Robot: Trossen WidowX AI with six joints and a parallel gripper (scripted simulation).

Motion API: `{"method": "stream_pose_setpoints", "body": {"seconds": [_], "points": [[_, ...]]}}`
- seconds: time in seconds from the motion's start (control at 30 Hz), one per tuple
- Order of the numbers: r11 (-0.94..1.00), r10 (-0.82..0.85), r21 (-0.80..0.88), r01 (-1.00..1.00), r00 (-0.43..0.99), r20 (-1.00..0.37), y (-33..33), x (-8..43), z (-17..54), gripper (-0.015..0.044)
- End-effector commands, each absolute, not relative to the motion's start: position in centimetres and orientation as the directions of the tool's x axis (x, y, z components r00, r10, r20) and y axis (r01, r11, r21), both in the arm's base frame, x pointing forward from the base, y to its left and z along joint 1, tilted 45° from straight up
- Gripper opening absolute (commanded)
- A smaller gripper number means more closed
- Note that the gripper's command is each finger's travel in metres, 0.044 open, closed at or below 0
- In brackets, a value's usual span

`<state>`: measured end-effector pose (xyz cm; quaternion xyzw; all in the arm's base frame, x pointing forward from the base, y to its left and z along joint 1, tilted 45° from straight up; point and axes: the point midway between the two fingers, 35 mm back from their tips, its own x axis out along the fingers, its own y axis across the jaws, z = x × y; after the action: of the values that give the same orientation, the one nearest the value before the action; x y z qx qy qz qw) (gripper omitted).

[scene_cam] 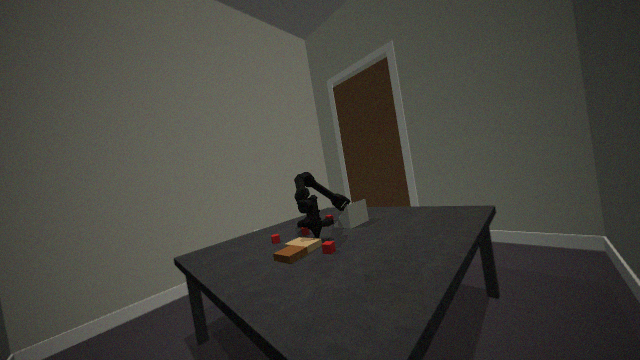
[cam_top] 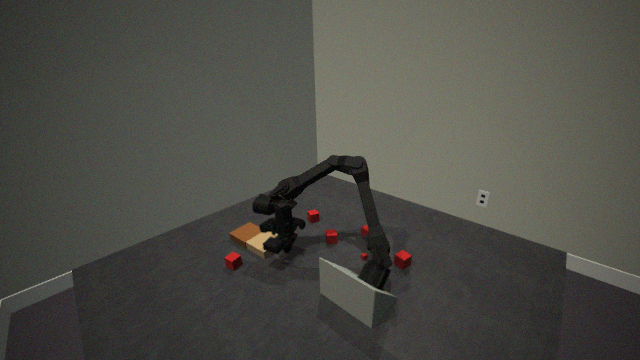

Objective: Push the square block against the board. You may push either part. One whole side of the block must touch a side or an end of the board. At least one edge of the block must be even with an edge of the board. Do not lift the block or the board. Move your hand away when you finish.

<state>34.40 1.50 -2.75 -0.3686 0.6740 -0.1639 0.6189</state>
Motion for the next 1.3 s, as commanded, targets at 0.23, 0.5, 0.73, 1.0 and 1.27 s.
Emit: {"method": "stream_pose_setpoints", "body": {"seconds": [0.23,0.5,0.73,1.0,1.27], "points": [[0.677,-0.699,-0.676,-0.291,0.033,-0.715,5.2,33.9,1.1,0.0],[0.702,-0.696,-0.69,-0.177,0.034,-0.717,4.9,35.0,1.6,0.0],[0.72,-0.693,-0.691,0.058,0.036,-0.72,4.3,37.0,2.6,0.0],[0.689,-0.693,-0.647,0.325,0.037,-0.72,3.3,39.0,3.8,0.0],[0.606,-0.694,-0.556,0.568,0.037,-0.719,2.1,40.9,5.1,0.0]]}}
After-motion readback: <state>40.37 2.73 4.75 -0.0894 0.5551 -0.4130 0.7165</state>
